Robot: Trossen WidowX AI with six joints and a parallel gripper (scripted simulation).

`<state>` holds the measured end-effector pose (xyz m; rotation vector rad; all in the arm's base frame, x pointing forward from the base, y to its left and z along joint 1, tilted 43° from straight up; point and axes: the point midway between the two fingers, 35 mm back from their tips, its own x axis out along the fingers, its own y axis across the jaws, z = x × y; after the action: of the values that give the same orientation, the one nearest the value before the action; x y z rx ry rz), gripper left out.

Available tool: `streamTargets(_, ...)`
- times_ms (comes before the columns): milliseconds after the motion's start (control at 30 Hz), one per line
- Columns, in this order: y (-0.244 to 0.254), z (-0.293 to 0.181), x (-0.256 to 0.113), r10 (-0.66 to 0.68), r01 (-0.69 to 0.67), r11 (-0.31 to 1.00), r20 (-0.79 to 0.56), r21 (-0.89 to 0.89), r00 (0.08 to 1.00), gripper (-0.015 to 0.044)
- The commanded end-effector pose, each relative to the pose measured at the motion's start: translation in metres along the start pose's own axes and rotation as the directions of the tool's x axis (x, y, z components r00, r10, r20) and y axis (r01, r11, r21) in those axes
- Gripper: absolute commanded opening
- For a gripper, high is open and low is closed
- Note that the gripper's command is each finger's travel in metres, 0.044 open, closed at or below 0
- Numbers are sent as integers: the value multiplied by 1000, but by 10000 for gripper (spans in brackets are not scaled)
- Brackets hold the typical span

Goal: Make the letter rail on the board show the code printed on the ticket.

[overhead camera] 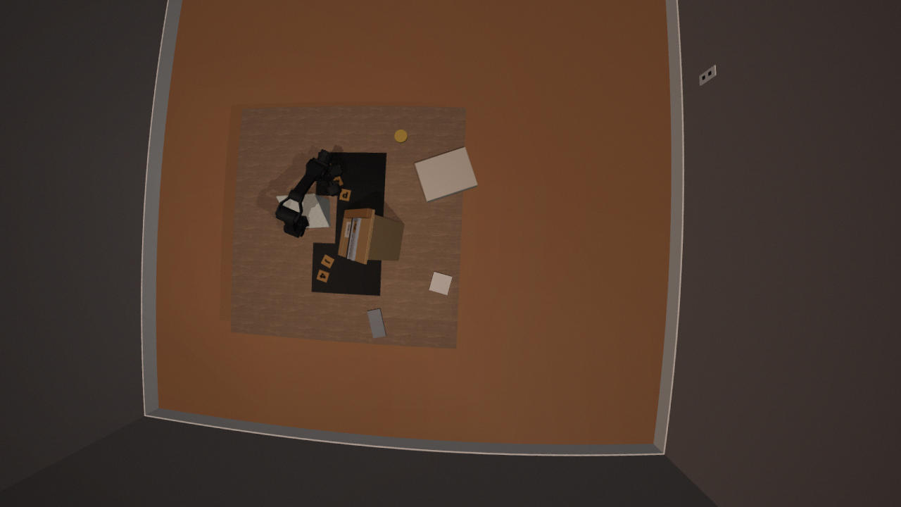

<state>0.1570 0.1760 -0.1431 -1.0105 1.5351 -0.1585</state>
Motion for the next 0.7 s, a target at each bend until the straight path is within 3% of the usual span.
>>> streamTargets(0,0,1,0,-2,2,1000,4,-6,1000,260)
streamTargets(167,0,1,0,-2,2,1000,4,-6,1000,227)
streamTargets(467,0,0,-6,-2,2,1000,4,-6,1000,0)
streamTargets(667,0,0,-9,-2,2,1000,4,-6,1000,0)
